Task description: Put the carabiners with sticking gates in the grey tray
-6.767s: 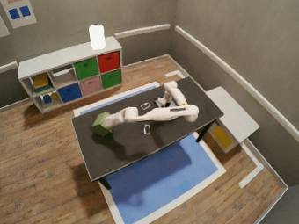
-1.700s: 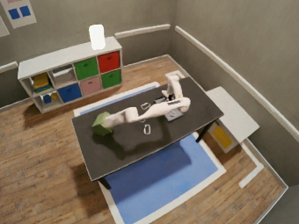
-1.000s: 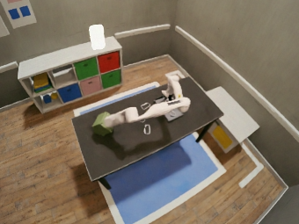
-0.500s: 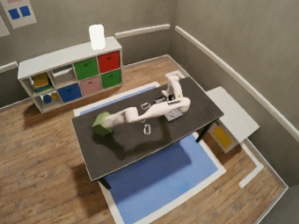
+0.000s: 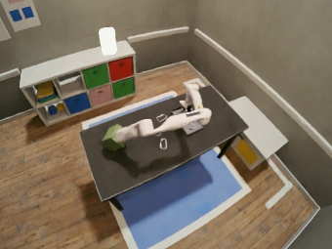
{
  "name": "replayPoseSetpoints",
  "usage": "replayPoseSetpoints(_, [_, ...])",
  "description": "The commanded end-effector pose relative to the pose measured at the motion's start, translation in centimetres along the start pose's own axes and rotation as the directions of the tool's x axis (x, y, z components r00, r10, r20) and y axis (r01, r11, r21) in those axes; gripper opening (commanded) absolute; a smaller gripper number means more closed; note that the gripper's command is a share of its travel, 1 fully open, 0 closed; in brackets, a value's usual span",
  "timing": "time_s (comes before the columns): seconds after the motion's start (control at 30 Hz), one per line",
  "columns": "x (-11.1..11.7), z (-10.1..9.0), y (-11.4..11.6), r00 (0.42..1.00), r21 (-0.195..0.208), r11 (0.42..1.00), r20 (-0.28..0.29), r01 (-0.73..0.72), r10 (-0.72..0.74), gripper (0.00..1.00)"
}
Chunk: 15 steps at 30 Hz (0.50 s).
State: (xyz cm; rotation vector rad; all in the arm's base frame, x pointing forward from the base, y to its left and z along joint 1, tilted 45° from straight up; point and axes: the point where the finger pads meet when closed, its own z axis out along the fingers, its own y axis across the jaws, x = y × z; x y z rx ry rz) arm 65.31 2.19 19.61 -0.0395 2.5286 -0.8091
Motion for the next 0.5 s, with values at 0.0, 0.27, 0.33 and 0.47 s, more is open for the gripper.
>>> replayPoseSetpoints(0.0, [-0.19,0.12,0.0,1.0,-0.003,1.0,0.008,0.008,-0.008,0.0])
replayPoseSetpoints(0.27, [-0.25,0.27,0.06,1.0,-0.004,1.0,0.008,0.008,-0.008,0.0])
replayPoseSetpoints(0.33, [-0.25,0.27,0.06,1.0,-0.004,1.0,0.008,0.008,-0.008,0.0])
replayPoseSetpoints(0.47, [-0.25,0.27,0.06,1.0,-0.004,1.0,0.008,0.008,-0.008,0.0])
